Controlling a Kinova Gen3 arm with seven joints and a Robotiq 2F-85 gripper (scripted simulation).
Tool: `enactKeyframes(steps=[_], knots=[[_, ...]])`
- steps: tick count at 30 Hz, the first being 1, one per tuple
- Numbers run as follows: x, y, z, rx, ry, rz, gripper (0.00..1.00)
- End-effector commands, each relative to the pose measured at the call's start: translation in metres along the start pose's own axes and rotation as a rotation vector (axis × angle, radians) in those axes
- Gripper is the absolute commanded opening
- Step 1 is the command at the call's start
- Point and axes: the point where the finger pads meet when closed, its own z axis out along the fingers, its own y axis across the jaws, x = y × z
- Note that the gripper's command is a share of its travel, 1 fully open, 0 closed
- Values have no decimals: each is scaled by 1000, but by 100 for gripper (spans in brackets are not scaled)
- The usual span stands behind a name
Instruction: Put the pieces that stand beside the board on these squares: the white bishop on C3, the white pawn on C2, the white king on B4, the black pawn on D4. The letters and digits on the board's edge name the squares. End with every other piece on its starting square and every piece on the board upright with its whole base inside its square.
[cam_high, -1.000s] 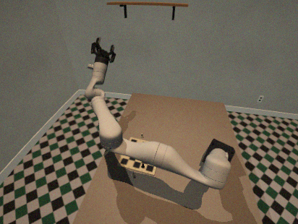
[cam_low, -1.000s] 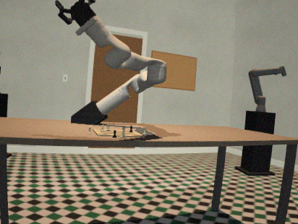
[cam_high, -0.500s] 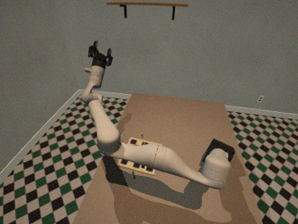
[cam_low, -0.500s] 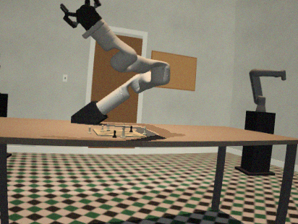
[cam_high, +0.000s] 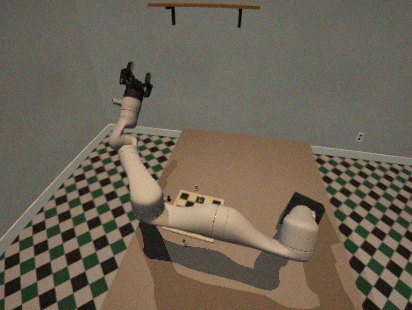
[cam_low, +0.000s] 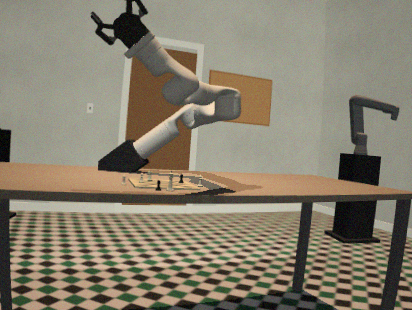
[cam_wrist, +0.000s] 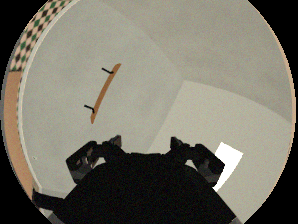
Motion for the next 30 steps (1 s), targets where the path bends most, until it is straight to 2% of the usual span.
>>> enactKeyframes(steps=[1,8,9,18,19,29,30], knots=[[5,7,-14,0,13,20,100],[5,7,-14,0,13,20,100],[7,11,-34,11,17,79,100],[7,11,-34,11,17,79,100],[8,15,-54,24,20,140,100],[8,15,-54,24,20,140,100],[9,18,-75,39,22,201,100]])
